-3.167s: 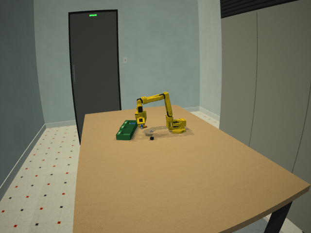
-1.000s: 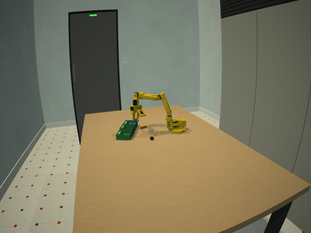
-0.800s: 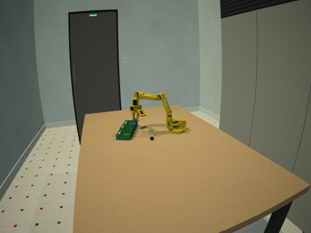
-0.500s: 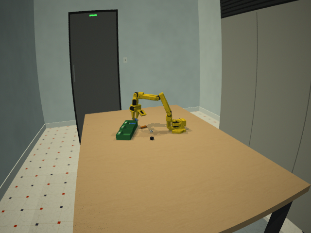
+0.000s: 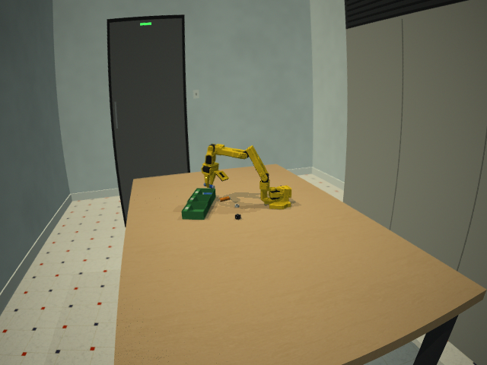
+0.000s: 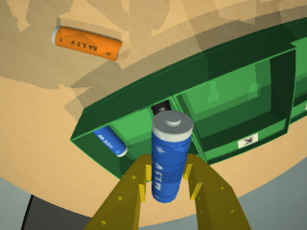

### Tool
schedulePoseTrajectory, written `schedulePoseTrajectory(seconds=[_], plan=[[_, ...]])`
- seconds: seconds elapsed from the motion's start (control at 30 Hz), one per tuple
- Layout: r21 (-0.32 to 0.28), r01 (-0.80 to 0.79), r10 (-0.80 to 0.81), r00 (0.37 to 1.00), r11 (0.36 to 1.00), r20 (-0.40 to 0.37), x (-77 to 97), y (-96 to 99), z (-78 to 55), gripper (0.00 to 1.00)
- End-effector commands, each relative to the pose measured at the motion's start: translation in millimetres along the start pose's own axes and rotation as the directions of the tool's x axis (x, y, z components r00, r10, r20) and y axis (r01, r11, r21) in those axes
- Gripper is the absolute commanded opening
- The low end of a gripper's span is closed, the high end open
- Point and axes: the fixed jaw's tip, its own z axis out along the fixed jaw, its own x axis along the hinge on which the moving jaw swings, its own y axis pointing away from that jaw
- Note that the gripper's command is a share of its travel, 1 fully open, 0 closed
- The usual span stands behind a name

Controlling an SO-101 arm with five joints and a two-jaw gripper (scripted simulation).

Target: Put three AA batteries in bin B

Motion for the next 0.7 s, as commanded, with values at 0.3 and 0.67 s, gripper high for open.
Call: schedulePoseTrajectory(seconds=[0.3,0.67], plan=[[0.023,0.044,-0.042,0.997,0.999,-0.069,12.8,0.3,-10.5,0.00],[0.010,0.192,-0.190,0.975,0.981,-0.119,30.0,7.4,-9.3,0.00]])
